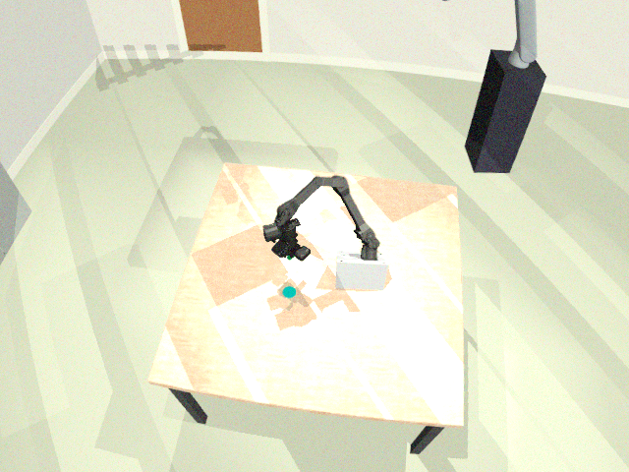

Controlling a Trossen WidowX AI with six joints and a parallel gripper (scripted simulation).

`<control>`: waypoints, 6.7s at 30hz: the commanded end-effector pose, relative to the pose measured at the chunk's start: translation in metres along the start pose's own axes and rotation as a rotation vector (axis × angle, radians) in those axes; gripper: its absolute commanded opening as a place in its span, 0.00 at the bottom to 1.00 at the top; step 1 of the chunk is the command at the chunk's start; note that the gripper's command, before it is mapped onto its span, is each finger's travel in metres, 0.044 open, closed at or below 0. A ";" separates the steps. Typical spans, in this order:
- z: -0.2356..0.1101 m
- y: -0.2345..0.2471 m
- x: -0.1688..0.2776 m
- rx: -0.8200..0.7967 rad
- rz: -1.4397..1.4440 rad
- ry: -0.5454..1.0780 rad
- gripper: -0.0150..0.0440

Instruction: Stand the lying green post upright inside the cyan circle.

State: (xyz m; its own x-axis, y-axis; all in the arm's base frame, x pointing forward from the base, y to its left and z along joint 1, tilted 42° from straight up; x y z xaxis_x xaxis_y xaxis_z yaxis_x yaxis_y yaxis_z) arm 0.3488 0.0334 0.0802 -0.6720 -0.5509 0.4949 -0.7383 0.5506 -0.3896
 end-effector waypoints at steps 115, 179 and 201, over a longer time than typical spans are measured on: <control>0.067 0.040 -0.050 -0.341 -0.094 -0.492 0.29; 0.084 0.033 -0.018 -0.339 -0.092 -0.979 0.29; 0.086 0.031 -0.003 -0.282 -0.103 -1.145 0.29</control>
State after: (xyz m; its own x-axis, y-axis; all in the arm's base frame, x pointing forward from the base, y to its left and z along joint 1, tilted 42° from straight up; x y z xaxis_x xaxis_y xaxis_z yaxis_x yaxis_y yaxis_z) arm 0.3250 -0.0008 -0.0021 -0.3942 -0.7654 -0.5086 -0.8472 0.5172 -0.1217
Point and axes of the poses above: the point midway between the two fingers, 35 mm back from their tips, its own z axis out along the fingers, its own y axis across the jaws, x = y × z, the point moved 7 cm from there along -z, back along the fingers
